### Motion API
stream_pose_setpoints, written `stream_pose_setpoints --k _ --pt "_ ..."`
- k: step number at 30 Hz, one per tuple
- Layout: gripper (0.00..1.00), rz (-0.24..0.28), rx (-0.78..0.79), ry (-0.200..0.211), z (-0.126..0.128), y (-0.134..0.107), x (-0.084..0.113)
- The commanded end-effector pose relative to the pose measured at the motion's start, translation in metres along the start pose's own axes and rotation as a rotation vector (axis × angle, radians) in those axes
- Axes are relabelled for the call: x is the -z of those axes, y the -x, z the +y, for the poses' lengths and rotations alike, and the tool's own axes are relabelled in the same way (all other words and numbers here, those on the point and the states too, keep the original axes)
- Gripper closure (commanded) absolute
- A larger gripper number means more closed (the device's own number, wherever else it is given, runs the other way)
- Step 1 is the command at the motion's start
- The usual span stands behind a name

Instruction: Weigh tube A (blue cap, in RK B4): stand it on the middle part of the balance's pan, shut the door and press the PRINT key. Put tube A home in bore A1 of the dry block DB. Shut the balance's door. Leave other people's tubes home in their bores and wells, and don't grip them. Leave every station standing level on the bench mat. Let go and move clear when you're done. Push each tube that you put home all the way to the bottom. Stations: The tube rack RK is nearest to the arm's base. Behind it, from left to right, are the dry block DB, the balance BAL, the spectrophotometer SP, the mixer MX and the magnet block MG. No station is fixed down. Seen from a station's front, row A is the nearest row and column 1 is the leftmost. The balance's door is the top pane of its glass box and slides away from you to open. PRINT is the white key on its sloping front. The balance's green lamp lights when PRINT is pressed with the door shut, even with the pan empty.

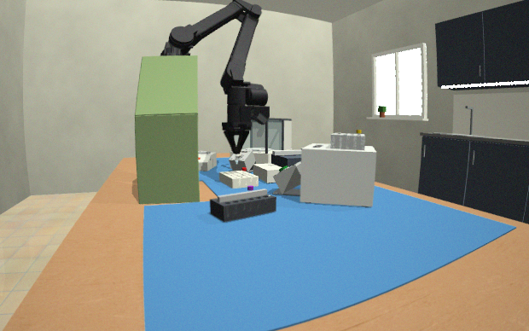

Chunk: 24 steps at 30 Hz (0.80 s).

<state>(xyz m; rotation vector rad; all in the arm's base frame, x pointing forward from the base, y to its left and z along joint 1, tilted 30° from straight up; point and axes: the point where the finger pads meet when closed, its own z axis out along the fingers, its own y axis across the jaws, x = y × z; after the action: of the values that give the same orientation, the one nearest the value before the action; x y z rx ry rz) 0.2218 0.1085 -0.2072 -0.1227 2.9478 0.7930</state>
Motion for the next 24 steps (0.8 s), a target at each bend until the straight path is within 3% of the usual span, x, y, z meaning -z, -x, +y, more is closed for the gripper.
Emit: stream_pose_setpoints --k 1,12,13,16,24 --pt "0.91 0.011 -0.001 0.001 0.001 -0.006 0.003" --pt "0.91 0.004 -0.011 0.000 0.000 -0.009 0.018" --pt "0.91 -0.011 -0.002 0.000 -0.001 0.001 0.017" --pt "0.91 0.003 -0.010 0.001 0.000 -0.008 0.024" --pt "0.91 0.001 -0.009 0.001 0.000 -0.007 0.037"
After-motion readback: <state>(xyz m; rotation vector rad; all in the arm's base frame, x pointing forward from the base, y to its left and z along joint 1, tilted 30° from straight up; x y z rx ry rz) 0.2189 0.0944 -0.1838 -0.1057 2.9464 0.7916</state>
